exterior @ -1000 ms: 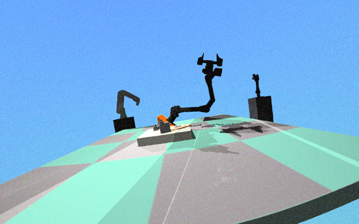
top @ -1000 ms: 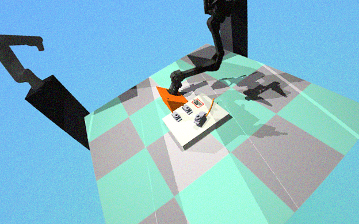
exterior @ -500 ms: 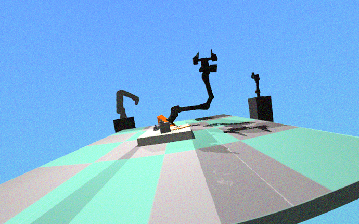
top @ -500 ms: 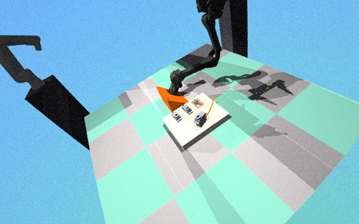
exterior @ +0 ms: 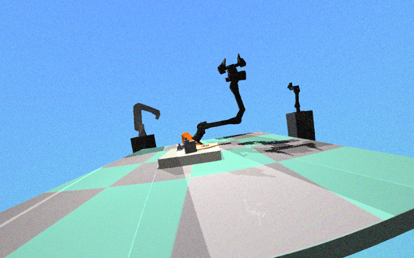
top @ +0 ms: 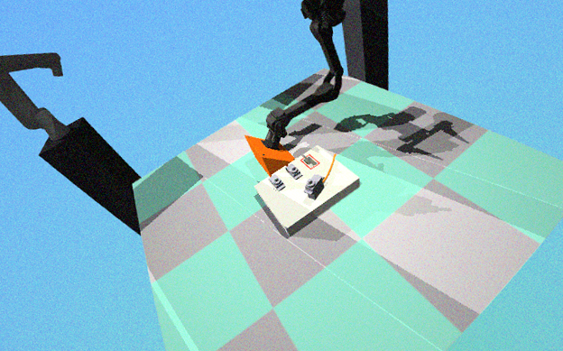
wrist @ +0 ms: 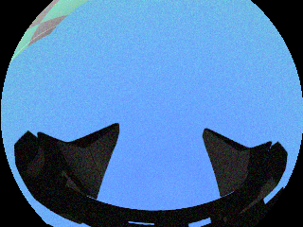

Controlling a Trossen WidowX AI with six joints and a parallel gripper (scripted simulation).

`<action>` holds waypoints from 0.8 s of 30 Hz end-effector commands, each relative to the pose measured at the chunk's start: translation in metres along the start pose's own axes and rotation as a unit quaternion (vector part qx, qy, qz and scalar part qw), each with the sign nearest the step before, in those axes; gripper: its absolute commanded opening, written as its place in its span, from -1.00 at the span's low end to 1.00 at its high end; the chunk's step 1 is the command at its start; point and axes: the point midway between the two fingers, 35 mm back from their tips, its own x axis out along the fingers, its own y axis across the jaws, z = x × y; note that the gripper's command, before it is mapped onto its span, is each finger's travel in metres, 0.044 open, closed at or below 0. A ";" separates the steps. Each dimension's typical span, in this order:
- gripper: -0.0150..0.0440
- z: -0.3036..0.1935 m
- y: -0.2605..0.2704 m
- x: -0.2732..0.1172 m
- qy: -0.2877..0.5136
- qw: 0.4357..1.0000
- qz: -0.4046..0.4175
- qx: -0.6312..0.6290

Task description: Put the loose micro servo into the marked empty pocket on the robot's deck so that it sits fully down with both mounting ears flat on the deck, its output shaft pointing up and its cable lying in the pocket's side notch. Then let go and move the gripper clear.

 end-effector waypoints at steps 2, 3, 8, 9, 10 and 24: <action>1.00 -0.009 0.009 0.005 0.003 0.999 -0.001 0.035; 1.00 -0.010 0.010 0.006 0.003 0.999 -0.001 0.040; 1.00 -0.012 0.014 0.008 0.002 0.998 0.000 0.057; 1.00 -0.012 0.015 0.008 0.001 0.998 0.000 0.064; 1.00 -0.013 0.017 0.009 0.000 0.997 0.002 0.074; 1.00 -0.022 0.037 0.021 -0.005 0.989 0.008 0.150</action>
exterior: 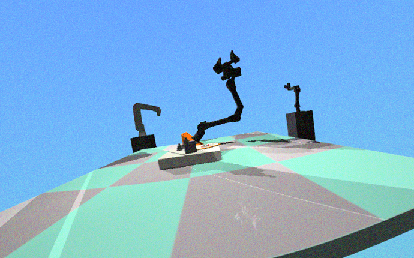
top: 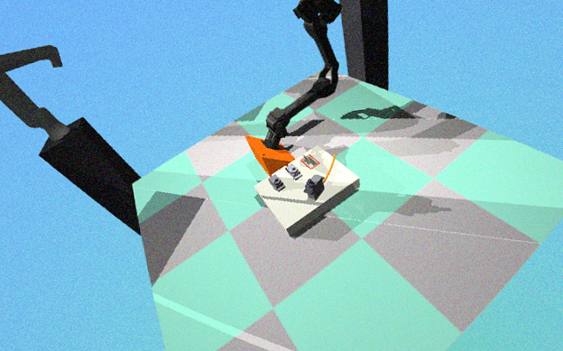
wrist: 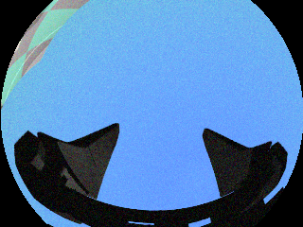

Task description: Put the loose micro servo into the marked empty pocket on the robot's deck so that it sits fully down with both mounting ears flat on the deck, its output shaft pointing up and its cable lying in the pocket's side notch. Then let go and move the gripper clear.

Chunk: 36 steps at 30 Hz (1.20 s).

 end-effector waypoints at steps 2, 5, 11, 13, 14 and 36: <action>1.00 -0.008 0.009 0.006 0.000 0.999 0.006 0.035; 1.00 -0.013 0.015 0.009 0.003 0.998 0.009 0.059; 1.00 -0.016 0.021 0.013 0.002 0.996 0.014 0.083; 1.00 -0.017 0.024 0.014 0.001 0.995 0.016 0.094; 1.00 -0.018 0.025 0.015 0.001 0.995 0.017 0.101; 1.00 -0.028 0.061 0.039 -0.003 0.974 0.047 0.220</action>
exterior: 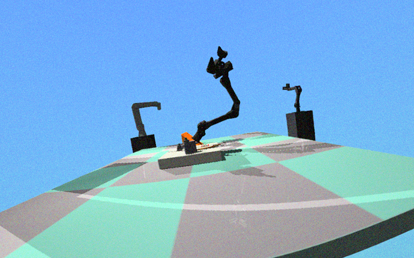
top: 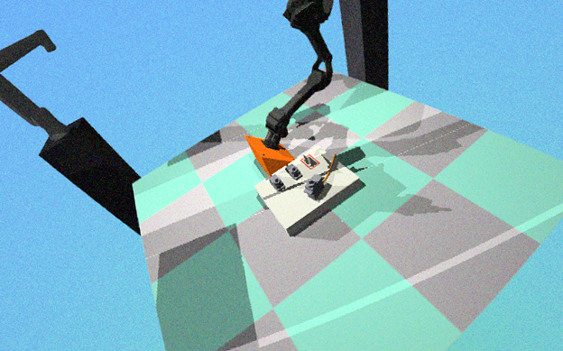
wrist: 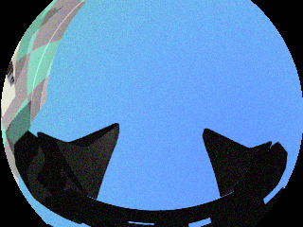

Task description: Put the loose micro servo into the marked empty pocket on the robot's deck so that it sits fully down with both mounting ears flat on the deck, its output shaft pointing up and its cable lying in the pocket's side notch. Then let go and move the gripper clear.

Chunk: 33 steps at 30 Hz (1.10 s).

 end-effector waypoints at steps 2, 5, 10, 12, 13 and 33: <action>1.00 -0.007 0.004 0.006 0.004 1.000 0.005 0.020; 1.00 -0.010 0.009 0.009 0.003 0.999 0.011 0.039; 1.00 -0.014 0.017 0.015 0.006 0.997 0.022 0.072; 1.00 -0.016 0.020 0.018 0.006 0.996 0.025 0.085; 1.00 -0.017 0.022 0.019 0.006 0.995 0.027 0.092; 1.00 -0.034 0.088 0.061 0.016 0.945 0.119 0.305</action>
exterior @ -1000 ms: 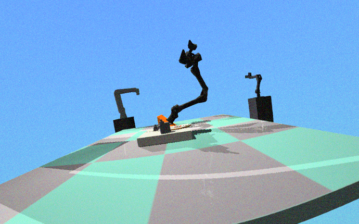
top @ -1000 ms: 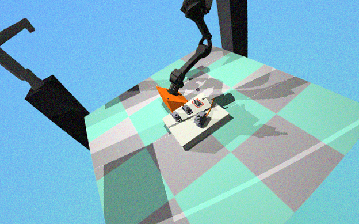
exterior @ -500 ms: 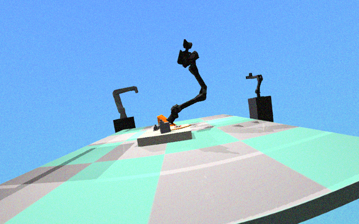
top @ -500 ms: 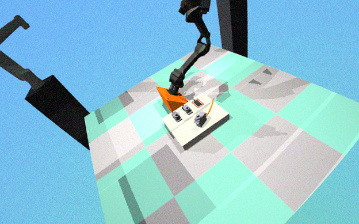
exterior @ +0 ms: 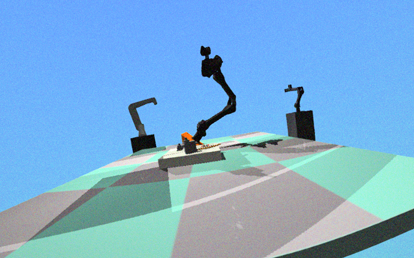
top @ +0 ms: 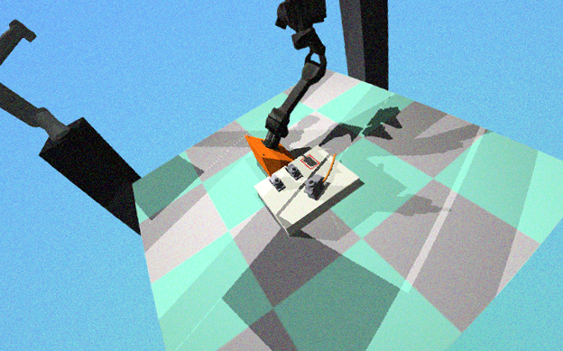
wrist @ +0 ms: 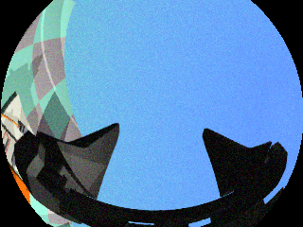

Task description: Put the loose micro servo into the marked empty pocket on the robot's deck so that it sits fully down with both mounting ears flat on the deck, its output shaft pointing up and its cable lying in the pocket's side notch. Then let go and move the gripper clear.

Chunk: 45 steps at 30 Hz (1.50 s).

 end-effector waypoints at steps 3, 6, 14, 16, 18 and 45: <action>1.00 -0.018 0.018 0.019 0.014 0.997 0.034 0.062; 1.00 -0.023 0.024 0.025 0.020 0.996 0.043 0.079; 1.00 -0.039 0.051 0.044 0.041 0.980 0.092 0.172; 1.00 -0.043 0.060 0.050 0.048 0.974 0.107 0.194; 1.00 -0.047 0.067 0.055 0.057 0.966 0.120 0.221; 1.00 -0.085 0.195 0.095 0.245 0.760 0.276 0.535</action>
